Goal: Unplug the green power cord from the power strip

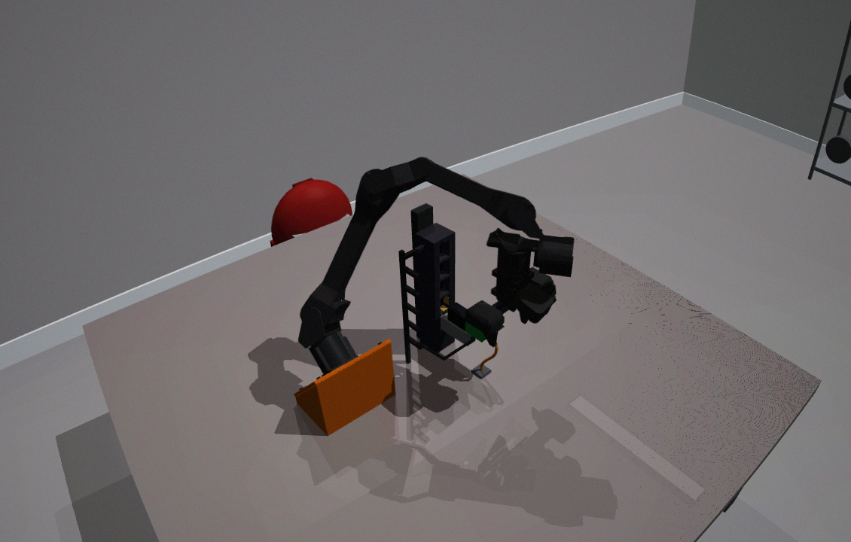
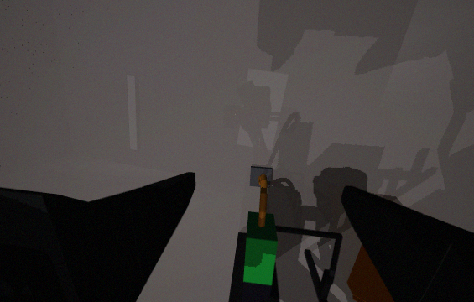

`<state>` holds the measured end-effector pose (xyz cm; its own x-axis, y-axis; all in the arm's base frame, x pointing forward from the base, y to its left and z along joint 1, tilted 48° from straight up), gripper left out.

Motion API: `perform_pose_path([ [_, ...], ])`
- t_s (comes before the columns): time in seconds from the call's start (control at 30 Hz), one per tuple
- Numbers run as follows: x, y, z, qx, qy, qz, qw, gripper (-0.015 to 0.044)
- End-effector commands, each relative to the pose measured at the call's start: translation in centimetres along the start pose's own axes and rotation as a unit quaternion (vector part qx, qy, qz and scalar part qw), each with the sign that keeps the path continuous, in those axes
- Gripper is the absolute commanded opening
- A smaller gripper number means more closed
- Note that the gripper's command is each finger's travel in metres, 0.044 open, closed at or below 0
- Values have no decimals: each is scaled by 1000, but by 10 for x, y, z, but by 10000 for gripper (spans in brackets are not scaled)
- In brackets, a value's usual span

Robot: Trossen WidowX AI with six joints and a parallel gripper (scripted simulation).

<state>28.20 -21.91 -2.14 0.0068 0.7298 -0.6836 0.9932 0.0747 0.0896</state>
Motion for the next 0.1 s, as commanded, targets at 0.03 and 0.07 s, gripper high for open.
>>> perform_pose_path([
  [0.03,0,0,0,-3,0,-2,1000,440],
  [0.07,0,0,0,-3,0,-2,1000,440],
])
Point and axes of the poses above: the point midway between the two fingers, 35 mm back from their tips, its own x axis out along the fingers, its own y axis across the jaws, z = x × y, the point moved 8 cm from there along -x, back along the fingers, and after that the axes turned 3 degrees about -x, right-handed, at the moved point
